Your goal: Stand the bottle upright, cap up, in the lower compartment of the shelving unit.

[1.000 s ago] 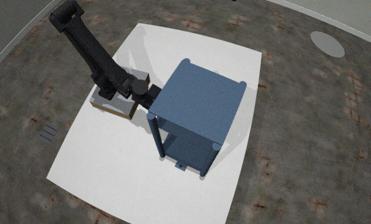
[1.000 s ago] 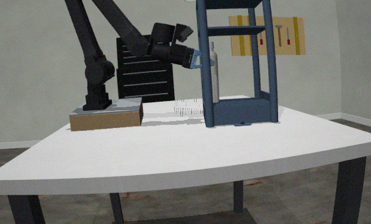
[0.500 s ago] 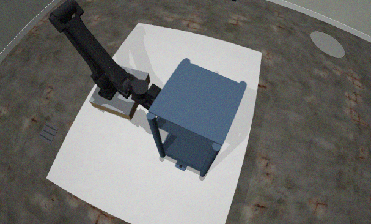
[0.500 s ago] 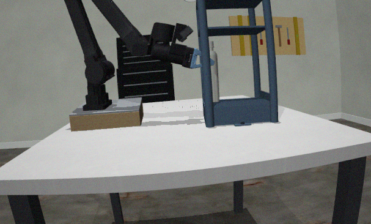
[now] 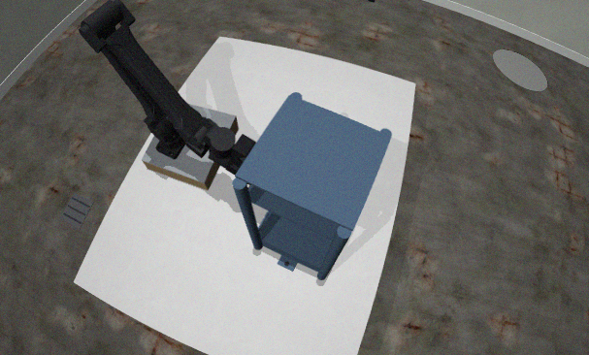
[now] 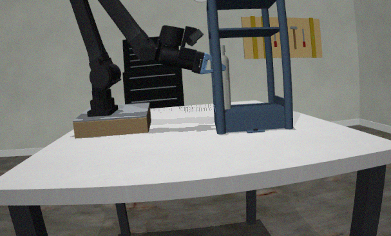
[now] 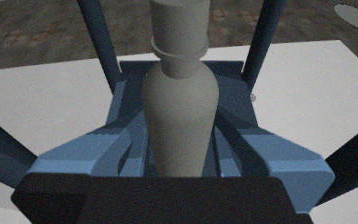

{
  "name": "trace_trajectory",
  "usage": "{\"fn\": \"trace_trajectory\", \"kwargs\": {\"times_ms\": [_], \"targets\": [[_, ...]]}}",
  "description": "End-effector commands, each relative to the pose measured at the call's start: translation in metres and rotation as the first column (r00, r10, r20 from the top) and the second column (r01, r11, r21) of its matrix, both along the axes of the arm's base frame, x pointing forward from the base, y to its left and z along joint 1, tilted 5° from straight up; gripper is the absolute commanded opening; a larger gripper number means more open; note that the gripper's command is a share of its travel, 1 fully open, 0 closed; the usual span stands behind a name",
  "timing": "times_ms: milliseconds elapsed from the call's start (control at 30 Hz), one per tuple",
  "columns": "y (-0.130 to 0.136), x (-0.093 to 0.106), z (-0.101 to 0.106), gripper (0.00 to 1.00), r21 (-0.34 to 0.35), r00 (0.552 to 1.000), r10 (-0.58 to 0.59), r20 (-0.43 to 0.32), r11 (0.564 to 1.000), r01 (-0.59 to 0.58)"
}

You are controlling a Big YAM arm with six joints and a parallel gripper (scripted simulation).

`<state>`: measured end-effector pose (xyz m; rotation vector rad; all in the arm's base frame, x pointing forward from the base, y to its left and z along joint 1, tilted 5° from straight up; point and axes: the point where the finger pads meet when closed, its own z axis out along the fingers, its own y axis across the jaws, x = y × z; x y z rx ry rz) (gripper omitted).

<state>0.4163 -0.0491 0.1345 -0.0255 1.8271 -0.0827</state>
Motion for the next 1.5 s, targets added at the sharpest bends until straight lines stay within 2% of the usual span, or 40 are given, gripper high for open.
{"fn": "trace_trajectory", "kwargs": {"times_ms": [0,333,867,900,1467], "targets": [[-0.007,0.005,0.013,0.26,-0.012,0.999,-0.009,0.044,1.000,0.010],[-0.008,0.011,0.027,0.26,-0.018,0.997,-0.010,0.076,1.000,0.012],[-0.008,0.012,0.029,0.26,-0.019,0.997,-0.010,0.078,1.000,0.012],[-0.008,0.012,0.029,0.73,-0.019,0.997,-0.010,0.078,1.000,0.012],[-0.008,0.012,0.020,0.73,-0.014,0.999,-0.011,0.052,1.000,0.012]]}}
